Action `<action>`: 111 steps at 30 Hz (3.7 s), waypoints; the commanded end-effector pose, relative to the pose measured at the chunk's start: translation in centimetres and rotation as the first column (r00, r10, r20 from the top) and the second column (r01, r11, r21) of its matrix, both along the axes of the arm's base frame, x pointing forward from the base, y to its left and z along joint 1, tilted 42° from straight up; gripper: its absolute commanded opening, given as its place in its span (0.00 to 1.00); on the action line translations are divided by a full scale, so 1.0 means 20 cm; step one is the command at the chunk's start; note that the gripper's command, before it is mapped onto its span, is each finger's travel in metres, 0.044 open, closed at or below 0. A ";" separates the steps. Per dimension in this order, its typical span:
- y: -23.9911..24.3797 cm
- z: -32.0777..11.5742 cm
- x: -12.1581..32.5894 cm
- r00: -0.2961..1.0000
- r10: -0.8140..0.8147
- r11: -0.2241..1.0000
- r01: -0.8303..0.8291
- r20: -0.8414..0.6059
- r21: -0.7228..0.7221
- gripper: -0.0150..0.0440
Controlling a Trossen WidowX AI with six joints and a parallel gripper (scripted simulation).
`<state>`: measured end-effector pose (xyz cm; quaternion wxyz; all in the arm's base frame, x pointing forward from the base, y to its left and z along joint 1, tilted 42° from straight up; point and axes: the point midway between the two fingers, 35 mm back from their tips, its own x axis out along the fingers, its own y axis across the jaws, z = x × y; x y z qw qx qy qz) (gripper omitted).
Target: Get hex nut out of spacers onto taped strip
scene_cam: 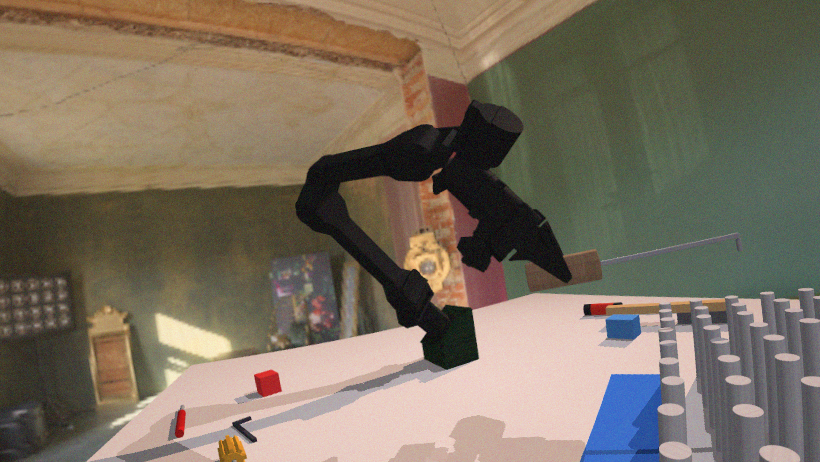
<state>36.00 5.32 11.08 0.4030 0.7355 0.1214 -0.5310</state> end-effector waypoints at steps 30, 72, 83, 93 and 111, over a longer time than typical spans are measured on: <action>0.82 -0.68 -0.35 0.990 0.109 0.993 -0.113 -0.089 -0.039 0.25; 0.71 -0.86 -0.31 0.990 0.109 0.993 -0.112 -0.089 -0.038 0.25; 0.67 -0.91 -0.31 0.990 0.109 0.993 -0.112 -0.089 -0.038 0.25; 0.64 -0.96 -0.31 0.990 0.109 0.993 -0.112 -0.089 -0.038 0.25; 0.58 -1.03 -0.31 0.990 0.109 0.993 -0.112 -0.089 -0.039 0.25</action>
